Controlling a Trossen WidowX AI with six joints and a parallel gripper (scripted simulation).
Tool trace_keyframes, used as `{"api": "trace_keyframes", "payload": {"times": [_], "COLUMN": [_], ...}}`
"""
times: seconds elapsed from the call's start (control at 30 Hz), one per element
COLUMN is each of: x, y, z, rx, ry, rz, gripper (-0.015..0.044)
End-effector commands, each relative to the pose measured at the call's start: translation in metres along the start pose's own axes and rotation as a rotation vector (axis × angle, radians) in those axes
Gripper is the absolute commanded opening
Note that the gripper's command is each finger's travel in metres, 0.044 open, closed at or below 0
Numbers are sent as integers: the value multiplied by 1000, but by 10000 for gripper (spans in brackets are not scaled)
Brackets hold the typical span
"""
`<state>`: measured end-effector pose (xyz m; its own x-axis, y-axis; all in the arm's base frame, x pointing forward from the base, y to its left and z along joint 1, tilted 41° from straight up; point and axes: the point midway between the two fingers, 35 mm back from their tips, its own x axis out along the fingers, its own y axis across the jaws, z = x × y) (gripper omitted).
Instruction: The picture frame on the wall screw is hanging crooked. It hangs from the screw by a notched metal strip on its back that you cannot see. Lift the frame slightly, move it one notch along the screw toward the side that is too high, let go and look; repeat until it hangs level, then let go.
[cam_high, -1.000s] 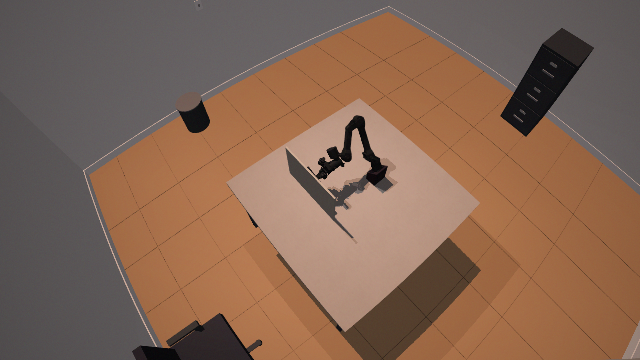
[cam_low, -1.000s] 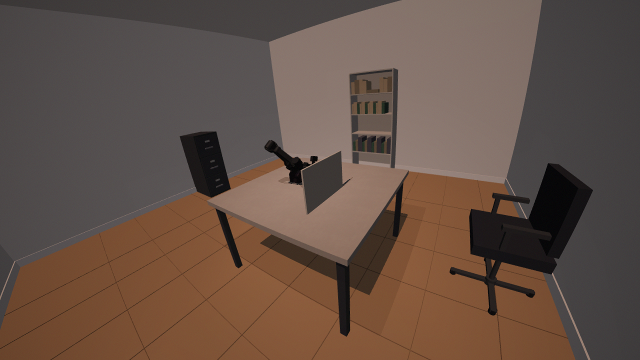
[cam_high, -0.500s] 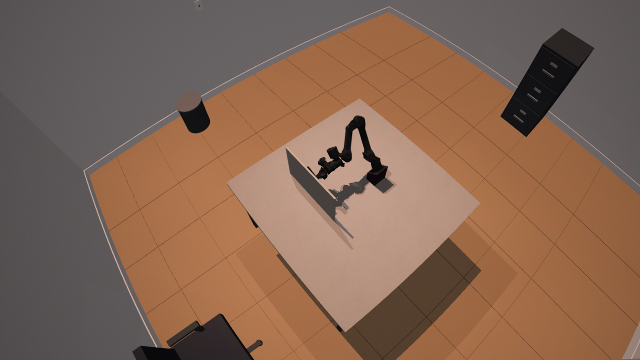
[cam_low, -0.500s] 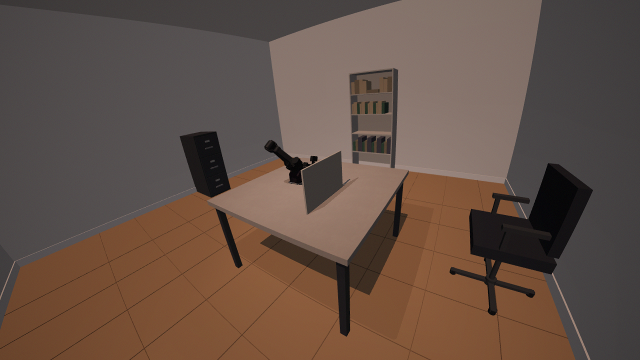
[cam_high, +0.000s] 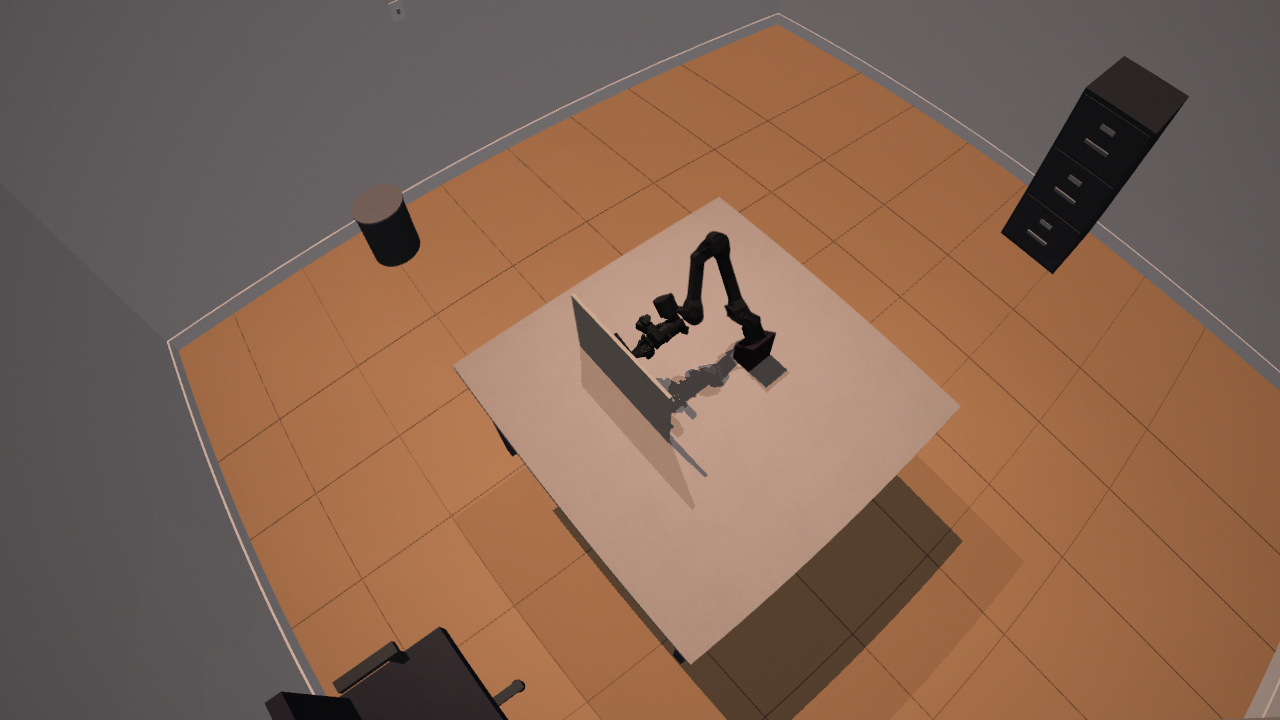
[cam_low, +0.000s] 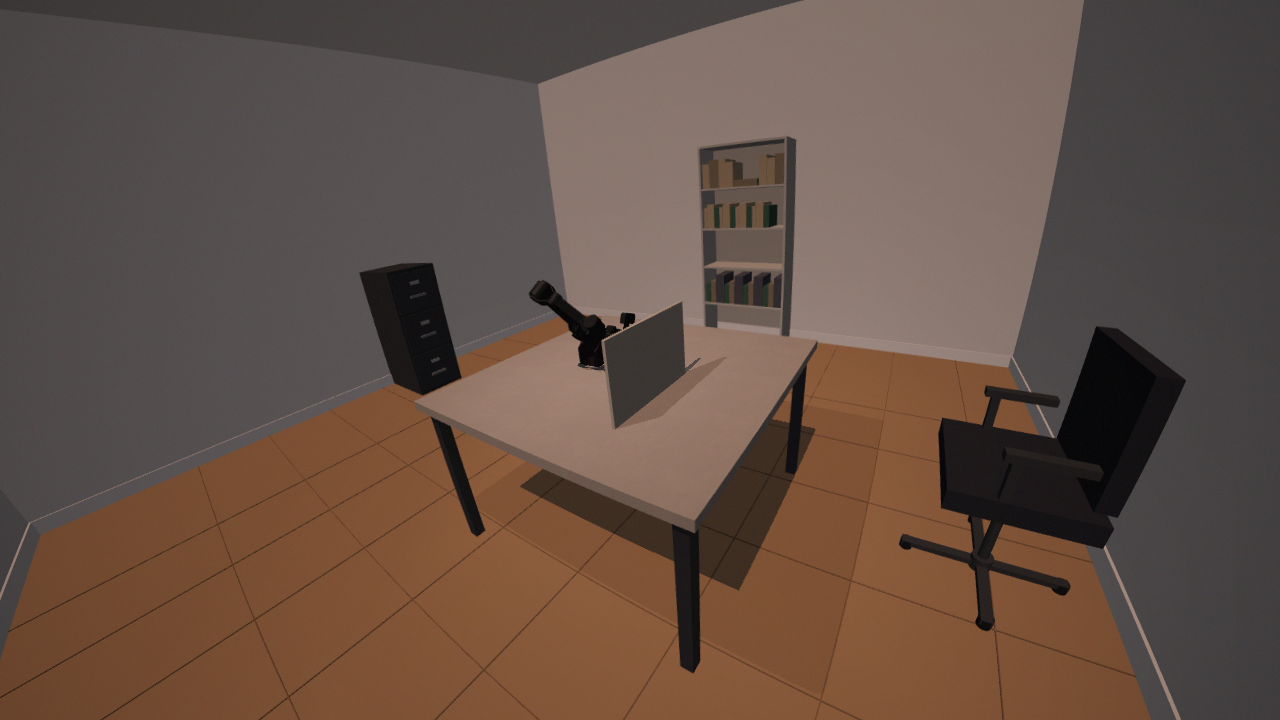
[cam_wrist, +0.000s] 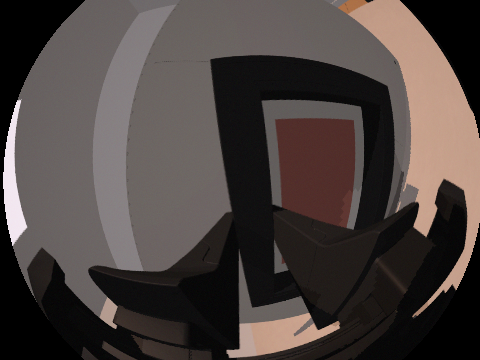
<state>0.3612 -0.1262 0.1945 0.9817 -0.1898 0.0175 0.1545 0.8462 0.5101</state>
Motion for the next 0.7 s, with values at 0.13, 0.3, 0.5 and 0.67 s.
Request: {"api": "trace_keyframes", "payload": {"times": [0.13,0.3,0.5,0.67], "x": [0,0,0,0], "y": [0,-1,-1,-2], "z": [0,0,0,0], "rx": [1,-1,-1,4], "ry": [1,0,0,0], "rz": [14,8,7,8], "gripper": [0,0,0,0]}}
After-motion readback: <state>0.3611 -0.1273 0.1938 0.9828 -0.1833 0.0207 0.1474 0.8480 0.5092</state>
